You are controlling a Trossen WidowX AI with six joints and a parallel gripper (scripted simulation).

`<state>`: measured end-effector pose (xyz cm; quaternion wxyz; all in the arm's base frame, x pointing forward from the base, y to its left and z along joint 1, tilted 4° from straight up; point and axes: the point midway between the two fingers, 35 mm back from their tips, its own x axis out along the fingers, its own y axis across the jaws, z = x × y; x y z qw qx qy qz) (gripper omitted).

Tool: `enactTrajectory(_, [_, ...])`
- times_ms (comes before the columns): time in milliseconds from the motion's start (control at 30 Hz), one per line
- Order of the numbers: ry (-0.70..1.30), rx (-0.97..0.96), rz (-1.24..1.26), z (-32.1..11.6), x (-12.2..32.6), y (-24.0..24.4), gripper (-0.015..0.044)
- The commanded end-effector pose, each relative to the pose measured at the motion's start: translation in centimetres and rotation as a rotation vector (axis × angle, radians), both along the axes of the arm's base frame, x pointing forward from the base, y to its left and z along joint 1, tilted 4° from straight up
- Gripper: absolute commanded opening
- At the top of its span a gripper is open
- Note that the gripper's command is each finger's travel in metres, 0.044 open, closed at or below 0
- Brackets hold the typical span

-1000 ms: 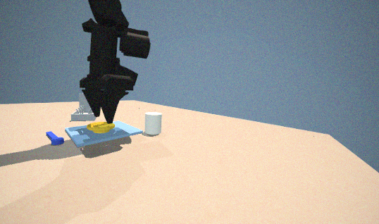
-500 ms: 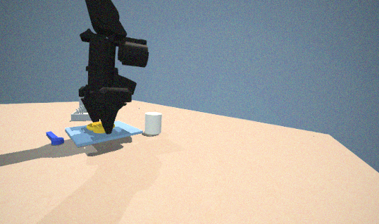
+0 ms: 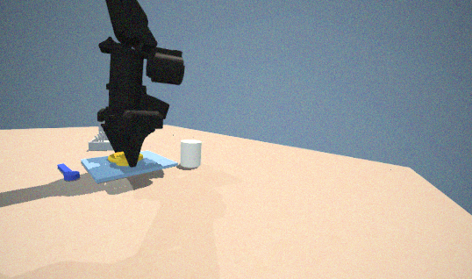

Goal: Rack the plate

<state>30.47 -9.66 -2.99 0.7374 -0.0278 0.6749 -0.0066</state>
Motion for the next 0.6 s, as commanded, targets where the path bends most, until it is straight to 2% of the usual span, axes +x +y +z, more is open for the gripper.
enactTrajectory(0, [-0.001,0.002,0.001,0.0,0.0,0.0,0.0300])
enactTrajectory(67, [-0.001,0.002,0.001,0.0,0.0,0.0,0.0287])
enactTrajectory(233, [-0.001,0.003,0.004,0.8,0.2,0.0,0.0155])
enactTrajectory(433, [0.000,0.006,0.018,4.4,0.6,0.0,0.0000])
enactTrajectory(567, [0.010,-0.010,0.042,6.6,0.4,-0.1,0.0000])
